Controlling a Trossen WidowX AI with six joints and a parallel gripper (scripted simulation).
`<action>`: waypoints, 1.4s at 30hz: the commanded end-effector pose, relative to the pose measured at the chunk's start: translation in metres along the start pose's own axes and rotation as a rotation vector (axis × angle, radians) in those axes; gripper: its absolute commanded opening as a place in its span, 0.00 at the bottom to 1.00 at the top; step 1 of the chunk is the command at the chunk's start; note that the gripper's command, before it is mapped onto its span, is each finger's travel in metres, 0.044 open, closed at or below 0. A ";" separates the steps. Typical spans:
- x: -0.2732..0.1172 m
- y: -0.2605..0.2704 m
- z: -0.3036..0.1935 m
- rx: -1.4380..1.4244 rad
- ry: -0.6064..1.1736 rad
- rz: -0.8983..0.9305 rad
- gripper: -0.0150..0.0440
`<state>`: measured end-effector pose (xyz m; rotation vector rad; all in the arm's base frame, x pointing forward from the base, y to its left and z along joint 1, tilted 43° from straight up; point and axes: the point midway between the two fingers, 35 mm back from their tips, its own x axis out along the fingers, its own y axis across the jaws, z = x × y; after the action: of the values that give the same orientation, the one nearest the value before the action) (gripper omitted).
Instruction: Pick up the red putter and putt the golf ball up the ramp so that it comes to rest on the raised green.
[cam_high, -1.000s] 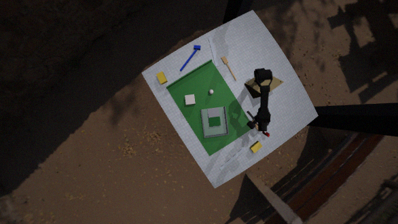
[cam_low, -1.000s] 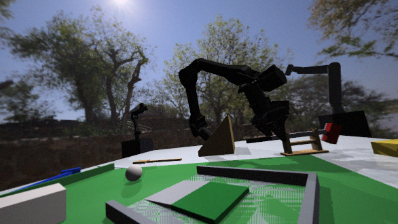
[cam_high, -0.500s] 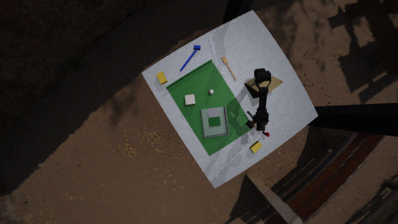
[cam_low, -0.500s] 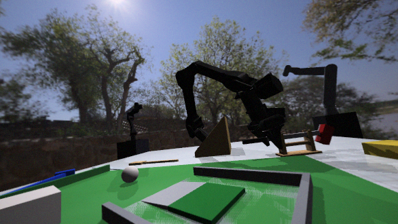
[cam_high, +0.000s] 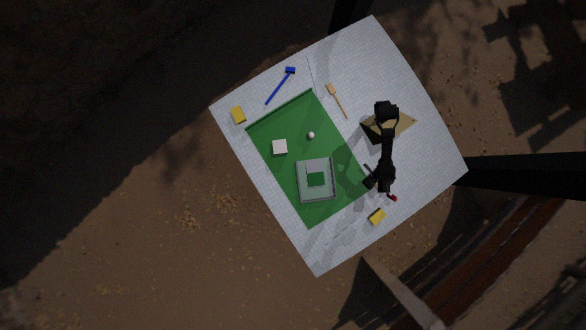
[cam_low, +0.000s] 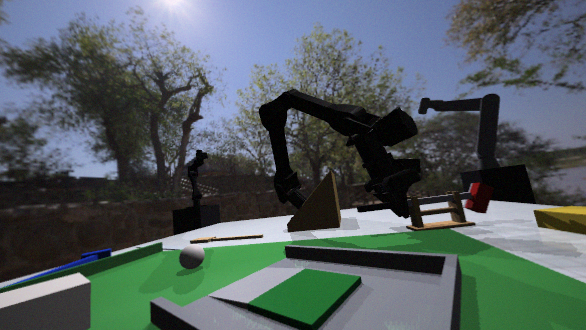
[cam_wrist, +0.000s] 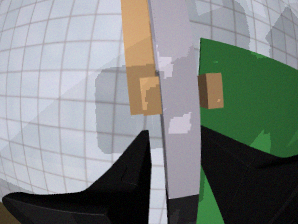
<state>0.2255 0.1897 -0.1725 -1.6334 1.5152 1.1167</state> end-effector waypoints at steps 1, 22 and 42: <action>0.000 0.000 0.000 0.000 0.000 0.000 0.33; -0.087 -0.001 0.026 -0.001 -0.003 0.002 0.25; -0.130 -0.024 -0.068 0.500 0.036 -0.029 0.25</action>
<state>0.2591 0.2028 -0.0423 -1.3785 1.6163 0.6999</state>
